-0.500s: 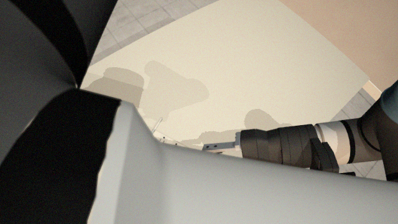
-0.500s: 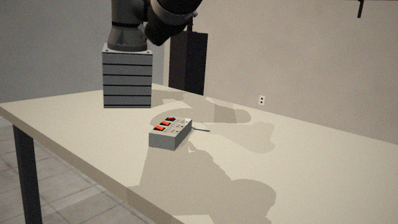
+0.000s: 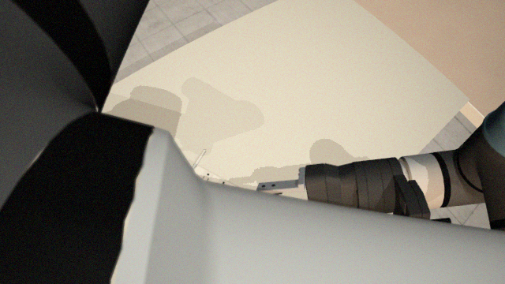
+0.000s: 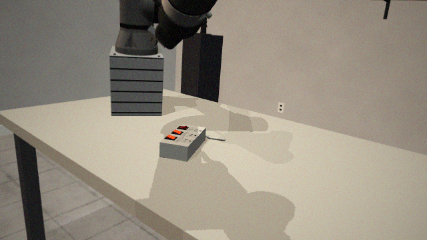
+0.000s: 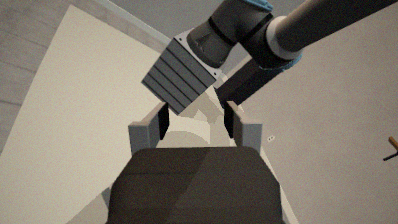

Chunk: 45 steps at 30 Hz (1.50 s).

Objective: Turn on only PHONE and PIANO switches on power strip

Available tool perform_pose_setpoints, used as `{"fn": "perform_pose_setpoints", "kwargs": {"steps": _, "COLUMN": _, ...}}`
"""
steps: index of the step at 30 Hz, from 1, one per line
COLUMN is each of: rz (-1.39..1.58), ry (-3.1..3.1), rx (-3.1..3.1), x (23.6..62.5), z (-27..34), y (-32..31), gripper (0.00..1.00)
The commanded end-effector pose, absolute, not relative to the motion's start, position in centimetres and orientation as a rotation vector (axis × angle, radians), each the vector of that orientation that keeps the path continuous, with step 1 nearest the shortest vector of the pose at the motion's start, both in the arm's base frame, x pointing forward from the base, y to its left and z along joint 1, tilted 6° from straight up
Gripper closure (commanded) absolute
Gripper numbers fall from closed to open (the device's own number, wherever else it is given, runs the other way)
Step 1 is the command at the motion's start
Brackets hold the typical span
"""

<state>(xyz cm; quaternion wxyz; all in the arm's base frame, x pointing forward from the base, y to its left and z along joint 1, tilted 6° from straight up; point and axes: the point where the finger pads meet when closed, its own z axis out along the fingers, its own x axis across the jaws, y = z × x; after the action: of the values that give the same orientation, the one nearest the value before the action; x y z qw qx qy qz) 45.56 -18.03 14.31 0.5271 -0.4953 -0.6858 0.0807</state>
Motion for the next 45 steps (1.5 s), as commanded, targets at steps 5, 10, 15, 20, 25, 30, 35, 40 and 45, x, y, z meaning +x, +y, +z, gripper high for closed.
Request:
{"fn": "perform_pose_setpoints", "kwargs": {"steps": 5, "rz": 0.193, "ry": -1.640, "rx": -1.185, "x": 45.6, "z": 14.4, "y": -18.0, "gripper": 0.00}}
{"fn": "perform_pose_setpoints", "kwargs": {"steps": 10, "rz": 0.190, "ry": -1.634, "rx": -1.195, "x": 45.5, "z": 14.3, "y": -18.0, "gripper": 0.00}}
{"fn": "perform_pose_setpoints", "kwargs": {"steps": 15, "rz": 0.183, "ry": -1.613, "rx": -1.227, "x": 45.4, "z": 14.1, "y": -17.9, "gripper": 0.00}}
{"fn": "perform_pose_setpoints", "kwargs": {"steps": 20, "rz": 0.175, "ry": -1.590, "rx": -1.260, "x": 45.4, "z": 13.9, "y": -17.8, "gripper": 0.00}}
{"fn": "perform_pose_setpoints", "kwargs": {"steps": 25, "rz": 0.156, "ry": -1.532, "rx": -1.340, "x": 45.2, "z": 13.3, "y": -17.5, "gripper": 0.00}}
{"fn": "perform_pose_setpoints", "kwargs": {"steps": 30, "rz": 0.129, "ry": -1.451, "rx": -1.449, "x": 44.9, "z": 12.5, "y": -17.1, "gripper": 0.00}}
{"fn": "perform_pose_setpoints", "kwargs": {"steps": 35, "rz": 0.105, "ry": -1.378, "rx": -1.542, "x": 44.6, "z": 11.8, "y": -16.7, "gripper": 0.00}}
{"fn": "perform_pose_setpoints", "kwargs": {"steps": 40, "rz": 0.078, "ry": -1.292, "rx": -1.643, "x": 44.3, "z": 11.0, "y": -16.3, "gripper": 0.00}}
{"fn": "perform_pose_setpoints", "kwargs": {"steps": 45, "rz": 0.040, "ry": -1.168, "rx": -1.775, "x": 43.8, "z": 9.9, "y": -15.7, "gripper": 0.00}}
